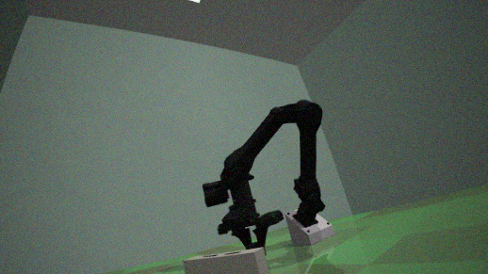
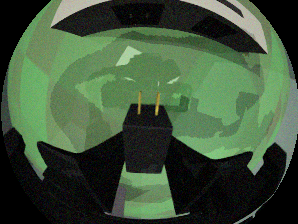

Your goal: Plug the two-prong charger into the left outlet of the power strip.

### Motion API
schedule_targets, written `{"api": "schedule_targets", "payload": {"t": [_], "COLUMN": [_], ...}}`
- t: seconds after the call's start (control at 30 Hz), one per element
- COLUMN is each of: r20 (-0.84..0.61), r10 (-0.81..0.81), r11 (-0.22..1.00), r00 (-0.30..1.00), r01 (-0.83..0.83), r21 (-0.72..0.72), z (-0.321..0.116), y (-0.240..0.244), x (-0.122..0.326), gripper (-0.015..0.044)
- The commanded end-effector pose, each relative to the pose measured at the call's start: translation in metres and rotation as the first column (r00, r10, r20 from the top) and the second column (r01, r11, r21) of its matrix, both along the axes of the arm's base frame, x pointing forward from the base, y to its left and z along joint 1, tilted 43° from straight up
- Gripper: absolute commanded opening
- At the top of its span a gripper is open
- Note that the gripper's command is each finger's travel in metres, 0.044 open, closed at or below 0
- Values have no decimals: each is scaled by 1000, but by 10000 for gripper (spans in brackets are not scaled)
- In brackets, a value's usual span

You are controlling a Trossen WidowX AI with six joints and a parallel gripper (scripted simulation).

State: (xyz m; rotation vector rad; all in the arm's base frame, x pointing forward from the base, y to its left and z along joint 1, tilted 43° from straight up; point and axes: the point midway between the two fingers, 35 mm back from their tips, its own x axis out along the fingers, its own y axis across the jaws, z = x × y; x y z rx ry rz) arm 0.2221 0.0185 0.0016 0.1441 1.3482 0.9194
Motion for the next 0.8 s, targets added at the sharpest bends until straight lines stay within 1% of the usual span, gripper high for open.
{"api": "schedule_targets", "payload": {"t": [0.0, 0.77], "r20": [12, 38], "r10": [5, 33], "r11": [1000, 999], "r00": [1000, 999], "r01": [-5, -33], "r21": [3, 6], "z": [2, 18], "y": [3, 24], "x": [4, 34], "gripper": [0, 0]}}
